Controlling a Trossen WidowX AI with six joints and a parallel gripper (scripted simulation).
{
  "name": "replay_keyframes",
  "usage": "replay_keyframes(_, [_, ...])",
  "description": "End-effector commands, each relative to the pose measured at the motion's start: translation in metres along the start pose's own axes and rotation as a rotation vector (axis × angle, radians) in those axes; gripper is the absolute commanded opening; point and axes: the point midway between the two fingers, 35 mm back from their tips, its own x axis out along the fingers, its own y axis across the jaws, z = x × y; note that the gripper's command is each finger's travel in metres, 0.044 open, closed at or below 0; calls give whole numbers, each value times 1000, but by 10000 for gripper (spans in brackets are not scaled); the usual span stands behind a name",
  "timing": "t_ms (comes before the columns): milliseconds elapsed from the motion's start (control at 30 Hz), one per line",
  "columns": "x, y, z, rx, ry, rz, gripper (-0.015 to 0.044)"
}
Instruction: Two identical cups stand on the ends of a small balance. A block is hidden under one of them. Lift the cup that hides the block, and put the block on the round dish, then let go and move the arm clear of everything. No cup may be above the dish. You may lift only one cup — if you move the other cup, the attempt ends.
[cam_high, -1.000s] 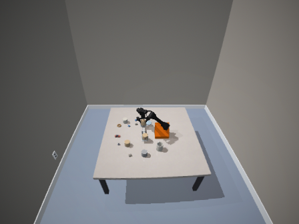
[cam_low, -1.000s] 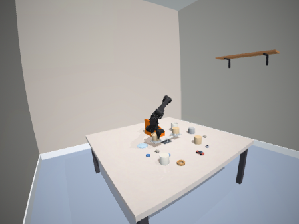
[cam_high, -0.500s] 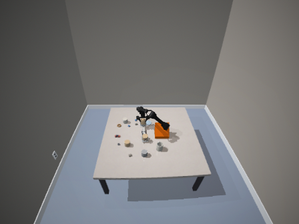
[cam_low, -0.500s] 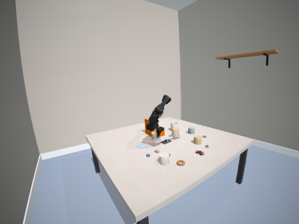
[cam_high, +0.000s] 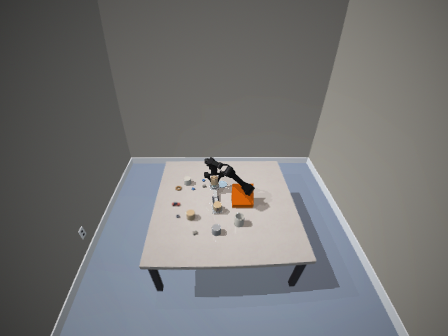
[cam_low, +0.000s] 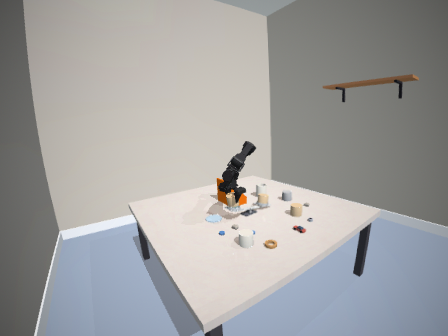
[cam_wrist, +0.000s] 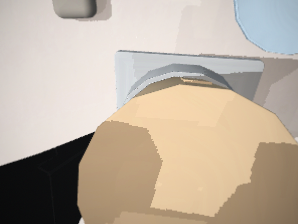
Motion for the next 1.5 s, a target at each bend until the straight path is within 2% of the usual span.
replay_keyframes(0, [-12, 1, 4, -7, -20, 11, 0])
replay_keyframes(1200, [-58, -5, -1, -7, -18, 10, 0])
replay_keyframes(1467, [-51, -6, -1, 0, -5, 2, 0])
